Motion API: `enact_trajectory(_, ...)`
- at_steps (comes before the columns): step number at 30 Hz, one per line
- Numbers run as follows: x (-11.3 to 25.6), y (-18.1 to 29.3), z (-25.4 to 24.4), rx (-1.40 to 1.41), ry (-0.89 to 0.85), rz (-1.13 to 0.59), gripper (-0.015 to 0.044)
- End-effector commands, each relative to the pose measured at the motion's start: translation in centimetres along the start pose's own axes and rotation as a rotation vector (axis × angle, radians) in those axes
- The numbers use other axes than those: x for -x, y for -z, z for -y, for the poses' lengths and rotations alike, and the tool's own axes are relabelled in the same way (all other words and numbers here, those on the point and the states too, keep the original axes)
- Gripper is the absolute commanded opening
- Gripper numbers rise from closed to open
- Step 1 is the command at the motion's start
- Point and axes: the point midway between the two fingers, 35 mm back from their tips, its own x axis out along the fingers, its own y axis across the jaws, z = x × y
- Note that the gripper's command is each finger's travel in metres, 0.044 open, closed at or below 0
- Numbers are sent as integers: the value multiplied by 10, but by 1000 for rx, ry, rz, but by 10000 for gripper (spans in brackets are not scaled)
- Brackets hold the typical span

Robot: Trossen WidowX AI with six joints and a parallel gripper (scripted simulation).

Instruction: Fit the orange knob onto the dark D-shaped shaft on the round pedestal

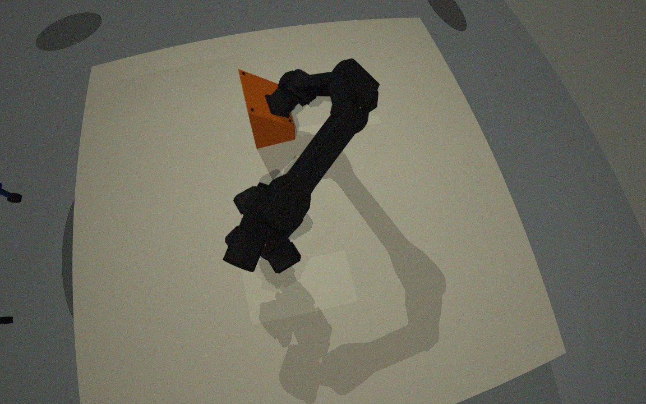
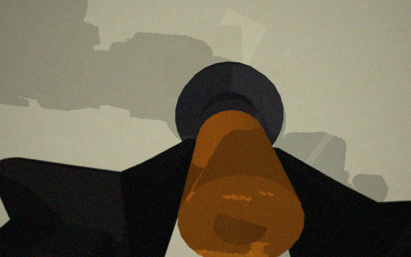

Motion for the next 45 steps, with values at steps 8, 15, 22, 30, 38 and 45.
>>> enact_trajectory(8, 1, 0, -1, -3, 0, 1, 0)
enact_trajectory(15, 4, -1, -1, -57, 0, 1, 0)
enact_trajectory(22, 1, -1, -1, -213, 0, 1, 0)
enact_trajectory(30, -1, 0, 0, -213, 0, 0, 0)
enact_trajectory(38, -1, 0, -1, -213, -1, 0, 0)
enact_trajectory(45, -1, 0, -1, -213, -1, 0, 0)
